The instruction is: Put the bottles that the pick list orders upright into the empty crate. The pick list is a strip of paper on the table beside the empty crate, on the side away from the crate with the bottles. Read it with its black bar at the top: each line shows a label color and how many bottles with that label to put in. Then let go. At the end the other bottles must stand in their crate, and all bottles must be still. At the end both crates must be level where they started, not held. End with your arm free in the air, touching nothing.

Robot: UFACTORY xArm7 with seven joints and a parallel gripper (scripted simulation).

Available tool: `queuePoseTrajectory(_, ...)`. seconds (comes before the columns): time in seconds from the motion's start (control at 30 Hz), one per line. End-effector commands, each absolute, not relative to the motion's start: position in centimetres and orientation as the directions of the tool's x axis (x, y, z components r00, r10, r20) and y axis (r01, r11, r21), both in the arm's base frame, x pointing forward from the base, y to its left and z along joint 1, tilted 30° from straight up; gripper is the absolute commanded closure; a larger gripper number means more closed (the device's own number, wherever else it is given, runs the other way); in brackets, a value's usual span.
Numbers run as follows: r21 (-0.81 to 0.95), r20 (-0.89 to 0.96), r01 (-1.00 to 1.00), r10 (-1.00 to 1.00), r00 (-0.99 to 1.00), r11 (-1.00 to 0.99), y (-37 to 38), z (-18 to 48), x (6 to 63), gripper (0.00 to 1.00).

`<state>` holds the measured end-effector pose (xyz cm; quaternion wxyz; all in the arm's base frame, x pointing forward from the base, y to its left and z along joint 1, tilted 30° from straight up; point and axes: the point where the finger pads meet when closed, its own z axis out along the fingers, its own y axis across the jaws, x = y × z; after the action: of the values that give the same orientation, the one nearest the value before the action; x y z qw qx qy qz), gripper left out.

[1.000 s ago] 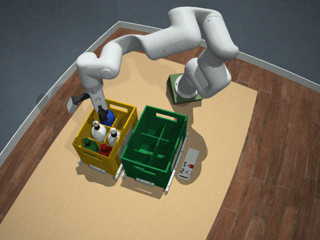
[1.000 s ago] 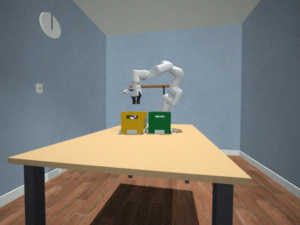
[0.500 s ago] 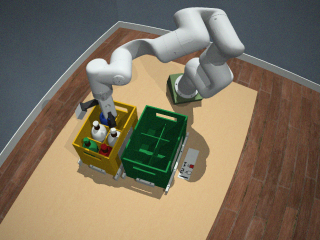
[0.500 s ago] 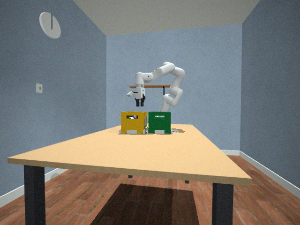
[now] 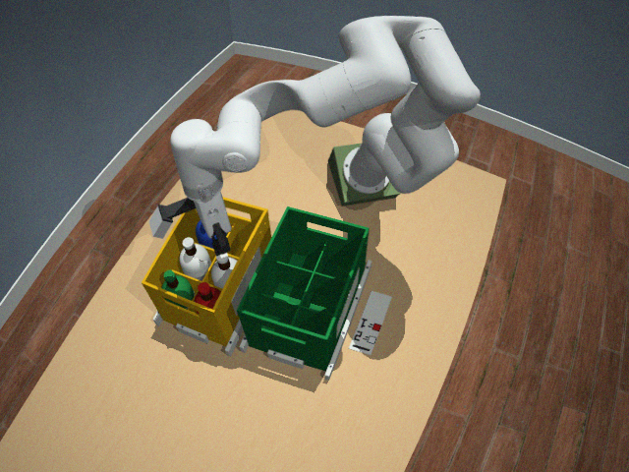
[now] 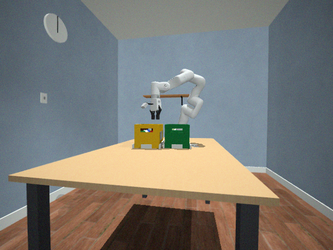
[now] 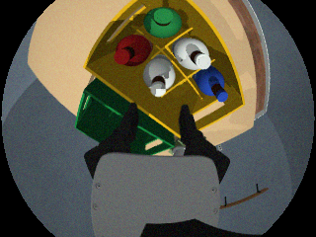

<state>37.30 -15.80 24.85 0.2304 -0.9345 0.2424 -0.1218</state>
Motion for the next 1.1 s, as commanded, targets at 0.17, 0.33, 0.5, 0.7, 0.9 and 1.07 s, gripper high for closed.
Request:
queuePoseTrajectory(0.17,-0.490,0.120,-0.397,-0.511,0.851,-0.776,-15.5,24.0,37.7,0.35)
queuePoseTrajectory(0.33,-0.490,0.120,-0.397,-0.511,0.851,-0.776,-15.3,23.6,37.9,0.35)
queuePoseTrajectory(0.5,-0.490,0.120,-0.397,-0.511,0.851,-0.776,-15.1,23.0,38.1,0.35)
queuePoseTrajectory(0.7,-0.490,0.120,-0.397,-0.511,0.851,-0.776,-14.8,22.3,38.4,0.35)
queuePoseTrajectory(0.9,-0.490,0.120,-0.397,-0.511,0.851,-0.776,-14.6,21.8,38.6,0.35)
queuePoseTrajectory(1.07,-0.490,0.120,-0.397,-0.511,0.851,-0.776,-14.3,21.3,38.8,0.35)
